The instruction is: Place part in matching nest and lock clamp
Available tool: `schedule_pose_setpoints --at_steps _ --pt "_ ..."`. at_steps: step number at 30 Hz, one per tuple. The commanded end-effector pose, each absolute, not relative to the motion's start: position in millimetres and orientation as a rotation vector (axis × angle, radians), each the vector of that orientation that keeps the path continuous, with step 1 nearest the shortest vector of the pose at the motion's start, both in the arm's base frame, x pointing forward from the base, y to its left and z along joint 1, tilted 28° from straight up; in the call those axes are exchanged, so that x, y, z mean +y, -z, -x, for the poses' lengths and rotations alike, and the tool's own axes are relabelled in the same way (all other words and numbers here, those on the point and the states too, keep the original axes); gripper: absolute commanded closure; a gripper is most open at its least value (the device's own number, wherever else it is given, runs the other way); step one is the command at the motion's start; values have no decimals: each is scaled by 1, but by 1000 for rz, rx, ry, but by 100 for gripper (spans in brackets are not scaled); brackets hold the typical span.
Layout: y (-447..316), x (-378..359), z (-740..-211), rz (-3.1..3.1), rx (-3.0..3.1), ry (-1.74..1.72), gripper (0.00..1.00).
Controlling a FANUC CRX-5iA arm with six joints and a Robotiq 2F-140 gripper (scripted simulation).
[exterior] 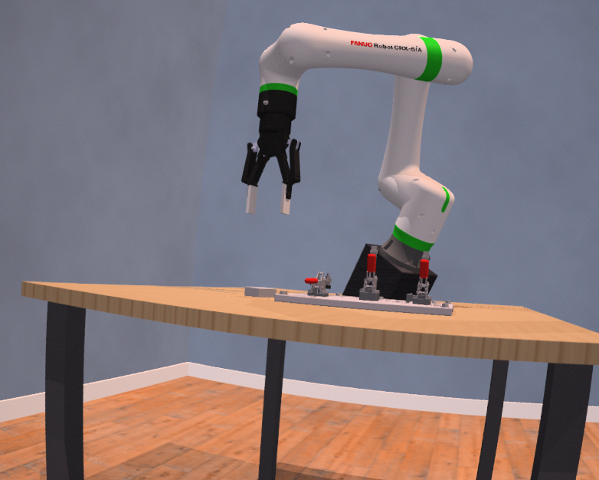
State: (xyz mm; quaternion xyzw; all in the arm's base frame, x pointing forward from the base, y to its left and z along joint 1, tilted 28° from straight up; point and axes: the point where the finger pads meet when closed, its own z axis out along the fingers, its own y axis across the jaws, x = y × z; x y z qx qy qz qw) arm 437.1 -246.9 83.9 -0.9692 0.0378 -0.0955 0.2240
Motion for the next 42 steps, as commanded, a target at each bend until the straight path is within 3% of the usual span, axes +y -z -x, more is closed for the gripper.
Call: schedule_pose_setpoints --at_steps 1,42 --pt "-84 -247 -437 2675 104 264 42" --pt "-66 -238 -441 2675 104 264 42"
